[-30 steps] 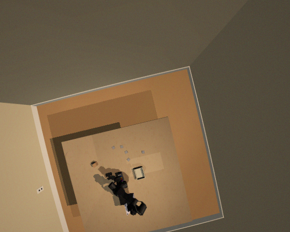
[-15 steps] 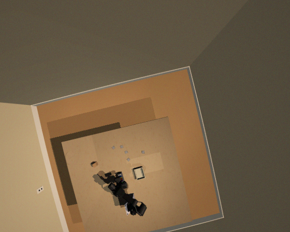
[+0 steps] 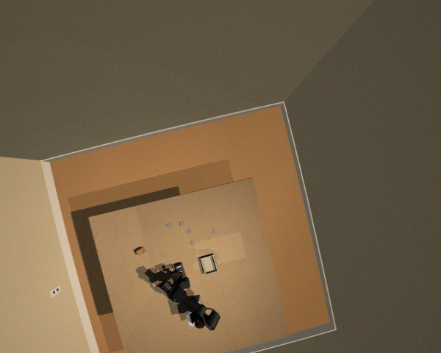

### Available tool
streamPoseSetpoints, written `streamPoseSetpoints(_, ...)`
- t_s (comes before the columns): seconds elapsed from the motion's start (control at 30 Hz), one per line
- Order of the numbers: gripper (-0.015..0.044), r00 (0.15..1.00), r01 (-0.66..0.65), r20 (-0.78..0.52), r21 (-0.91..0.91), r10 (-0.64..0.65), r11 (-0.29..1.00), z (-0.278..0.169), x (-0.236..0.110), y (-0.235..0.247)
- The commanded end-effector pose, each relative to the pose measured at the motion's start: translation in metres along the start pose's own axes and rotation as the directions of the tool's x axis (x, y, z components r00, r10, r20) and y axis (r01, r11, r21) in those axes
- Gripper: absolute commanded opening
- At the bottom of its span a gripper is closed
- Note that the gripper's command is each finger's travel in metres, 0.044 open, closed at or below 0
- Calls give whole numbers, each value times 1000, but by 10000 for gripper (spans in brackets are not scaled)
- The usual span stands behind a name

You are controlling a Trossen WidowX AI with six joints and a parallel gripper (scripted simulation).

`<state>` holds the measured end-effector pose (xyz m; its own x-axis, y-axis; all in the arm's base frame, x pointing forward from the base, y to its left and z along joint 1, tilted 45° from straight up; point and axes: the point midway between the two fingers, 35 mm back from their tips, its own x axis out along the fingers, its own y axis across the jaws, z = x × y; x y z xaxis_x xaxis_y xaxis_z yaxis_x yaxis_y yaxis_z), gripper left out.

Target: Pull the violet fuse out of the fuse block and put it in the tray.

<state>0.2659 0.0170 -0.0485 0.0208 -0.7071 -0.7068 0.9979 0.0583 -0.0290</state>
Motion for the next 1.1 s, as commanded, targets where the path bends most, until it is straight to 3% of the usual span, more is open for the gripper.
streamPoseSetpoints(0.0,0,1000,0,-3,4,0,1000,0,-3,0)
streamPoseSetpoints(1.07,0,1000,0,-3,3,0,1000,0,-32,0)
